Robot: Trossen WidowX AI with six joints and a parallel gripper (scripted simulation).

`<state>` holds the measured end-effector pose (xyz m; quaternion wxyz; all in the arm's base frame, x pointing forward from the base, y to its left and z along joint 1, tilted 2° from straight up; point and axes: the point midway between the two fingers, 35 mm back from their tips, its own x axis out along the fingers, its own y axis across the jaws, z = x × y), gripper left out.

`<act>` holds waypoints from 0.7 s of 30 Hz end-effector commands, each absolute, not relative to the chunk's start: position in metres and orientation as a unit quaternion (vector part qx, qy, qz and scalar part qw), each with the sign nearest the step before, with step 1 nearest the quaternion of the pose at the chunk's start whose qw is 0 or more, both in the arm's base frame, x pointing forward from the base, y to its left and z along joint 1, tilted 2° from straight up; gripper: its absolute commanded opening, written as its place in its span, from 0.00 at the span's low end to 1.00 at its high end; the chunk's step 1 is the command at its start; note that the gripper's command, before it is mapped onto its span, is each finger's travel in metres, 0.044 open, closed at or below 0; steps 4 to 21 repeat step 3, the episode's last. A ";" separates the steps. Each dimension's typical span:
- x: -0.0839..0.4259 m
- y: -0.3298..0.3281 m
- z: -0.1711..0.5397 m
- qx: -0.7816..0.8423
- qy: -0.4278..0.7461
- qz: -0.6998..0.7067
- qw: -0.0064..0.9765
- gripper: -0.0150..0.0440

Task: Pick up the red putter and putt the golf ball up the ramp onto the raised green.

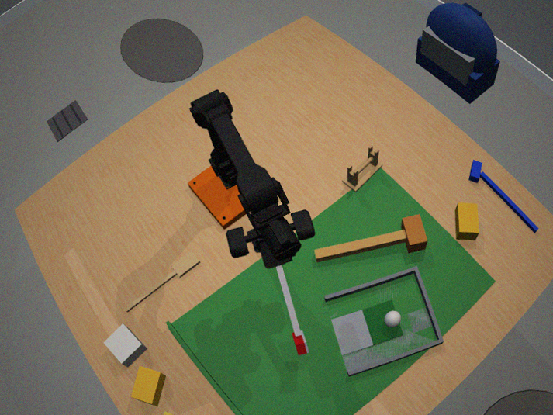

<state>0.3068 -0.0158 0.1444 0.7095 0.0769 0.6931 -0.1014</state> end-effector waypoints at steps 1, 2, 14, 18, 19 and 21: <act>0.307 -0.016 0.144 0.077 0.692 -0.101 0.710 0.25; 0.307 -0.016 0.144 0.077 0.692 -0.101 0.710 0.25; 0.307 -0.016 0.144 0.077 0.692 -0.101 0.710 0.25; 0.307 -0.016 0.144 0.077 0.692 -0.101 0.710 0.25; 0.307 -0.016 0.144 0.077 0.692 -0.101 0.710 0.25; 0.307 -0.016 0.144 0.077 0.692 -0.101 0.710 0.25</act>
